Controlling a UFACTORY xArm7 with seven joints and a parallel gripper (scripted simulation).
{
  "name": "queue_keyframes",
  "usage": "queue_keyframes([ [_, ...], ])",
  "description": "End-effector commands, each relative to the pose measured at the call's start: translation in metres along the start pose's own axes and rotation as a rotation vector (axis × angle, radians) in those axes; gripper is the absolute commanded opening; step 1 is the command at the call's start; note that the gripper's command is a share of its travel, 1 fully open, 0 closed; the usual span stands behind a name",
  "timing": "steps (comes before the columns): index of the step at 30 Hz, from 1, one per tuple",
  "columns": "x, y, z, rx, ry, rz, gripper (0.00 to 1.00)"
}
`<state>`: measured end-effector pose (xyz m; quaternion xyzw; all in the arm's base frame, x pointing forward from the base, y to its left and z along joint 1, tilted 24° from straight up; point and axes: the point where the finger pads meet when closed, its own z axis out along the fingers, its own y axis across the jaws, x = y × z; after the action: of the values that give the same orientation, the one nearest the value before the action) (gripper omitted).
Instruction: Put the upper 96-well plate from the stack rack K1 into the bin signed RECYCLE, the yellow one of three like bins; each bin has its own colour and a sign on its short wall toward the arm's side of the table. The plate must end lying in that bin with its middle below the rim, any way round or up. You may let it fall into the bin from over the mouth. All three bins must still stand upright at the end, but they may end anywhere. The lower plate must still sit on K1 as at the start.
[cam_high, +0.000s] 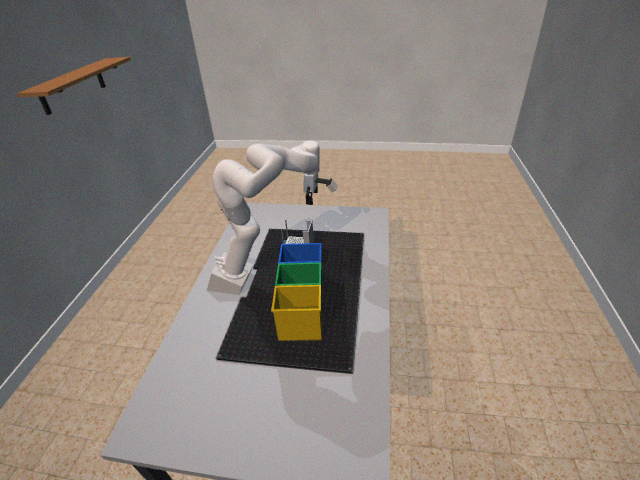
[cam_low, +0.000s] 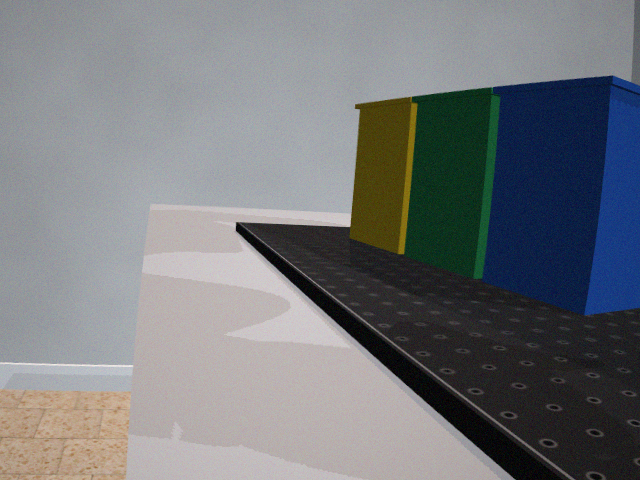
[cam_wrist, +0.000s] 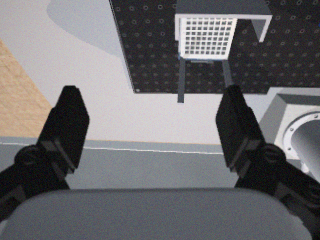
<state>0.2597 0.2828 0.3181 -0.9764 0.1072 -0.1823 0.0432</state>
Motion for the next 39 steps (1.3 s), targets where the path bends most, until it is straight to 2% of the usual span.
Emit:
queue_keyframes([
  [1, -0.016, 0.008, -0.001, -0.004, 0.006, -0.01, 1.0],
  [3, -0.024, 0.014, 0.002, -0.036, 0.023, -0.035, 1.0],
  [8, -0.036, 0.024, 0.006, -0.037, 0.023, -0.035, 1.0],
  [9, -0.04, 0.027, 0.007, -0.064, 0.037, -0.048, 1.0],
  [17, -0.053, 0.041, 0.014, -0.074, 0.042, -0.053, 1.0],
  [19, -0.059, 0.049, 0.018, -0.115, 0.064, -0.065, 1.0],
  [23, -0.067, 0.06, 0.025, -0.115, 0.063, -0.065, 1.0],
  [39, -0.067, 0.061, 0.025, -0.115, 0.063, -0.065, 1.0],
])
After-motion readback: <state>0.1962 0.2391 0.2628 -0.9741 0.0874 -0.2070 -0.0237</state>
